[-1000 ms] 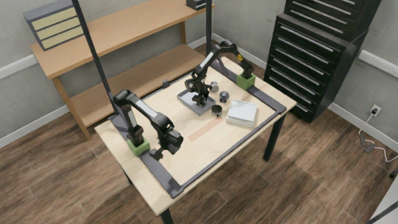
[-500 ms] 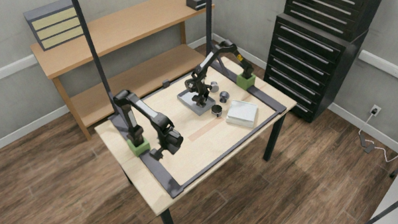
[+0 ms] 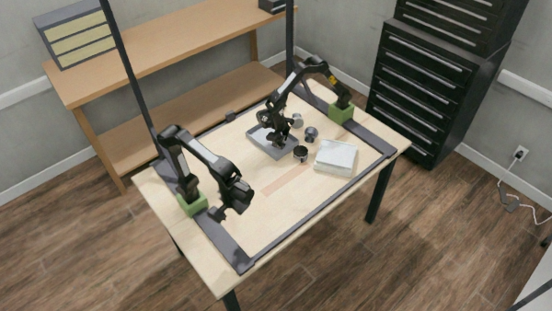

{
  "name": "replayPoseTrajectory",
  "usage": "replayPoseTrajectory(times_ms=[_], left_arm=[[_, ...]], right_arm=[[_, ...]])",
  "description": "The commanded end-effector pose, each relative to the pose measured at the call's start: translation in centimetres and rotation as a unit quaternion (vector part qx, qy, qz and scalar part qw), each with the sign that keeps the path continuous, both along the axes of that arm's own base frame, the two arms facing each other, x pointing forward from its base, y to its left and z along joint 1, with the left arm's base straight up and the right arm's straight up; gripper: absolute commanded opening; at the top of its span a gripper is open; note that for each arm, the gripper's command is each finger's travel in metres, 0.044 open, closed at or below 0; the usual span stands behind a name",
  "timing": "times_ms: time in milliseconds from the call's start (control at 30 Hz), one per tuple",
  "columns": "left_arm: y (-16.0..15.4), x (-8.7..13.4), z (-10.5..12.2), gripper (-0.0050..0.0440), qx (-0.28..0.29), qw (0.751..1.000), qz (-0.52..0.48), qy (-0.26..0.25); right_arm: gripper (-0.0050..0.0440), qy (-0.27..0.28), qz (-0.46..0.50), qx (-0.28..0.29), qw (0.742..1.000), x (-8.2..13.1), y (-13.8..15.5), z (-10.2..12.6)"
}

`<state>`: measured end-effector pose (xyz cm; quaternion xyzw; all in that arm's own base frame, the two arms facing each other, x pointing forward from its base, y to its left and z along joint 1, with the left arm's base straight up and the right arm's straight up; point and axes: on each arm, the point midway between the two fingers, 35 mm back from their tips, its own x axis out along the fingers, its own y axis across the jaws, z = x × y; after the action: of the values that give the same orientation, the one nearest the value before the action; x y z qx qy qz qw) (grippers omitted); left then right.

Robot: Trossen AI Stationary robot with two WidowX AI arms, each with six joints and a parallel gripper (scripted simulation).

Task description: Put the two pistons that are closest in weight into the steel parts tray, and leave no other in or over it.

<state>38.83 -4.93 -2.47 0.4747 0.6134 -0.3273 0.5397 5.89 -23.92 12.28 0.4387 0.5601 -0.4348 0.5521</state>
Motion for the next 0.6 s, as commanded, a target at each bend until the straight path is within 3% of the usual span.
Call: replayPoseTrajectory(times_ms=[0,567], left_arm=[[0.06,0.63,0.93,0.0158,-0.002,1.000,0.001,-0.016],[0.06,0.62,1.14,0.0158,-0.002,1.000,0.001,-0.016]], right_arm=[[0.0400,-0.005,0.003,-0.016,1.000,0.24,-0.51,0.84],[0.0400,-0.005,0.003,-0.016,1.000,0.24,-0.51,0.84]])
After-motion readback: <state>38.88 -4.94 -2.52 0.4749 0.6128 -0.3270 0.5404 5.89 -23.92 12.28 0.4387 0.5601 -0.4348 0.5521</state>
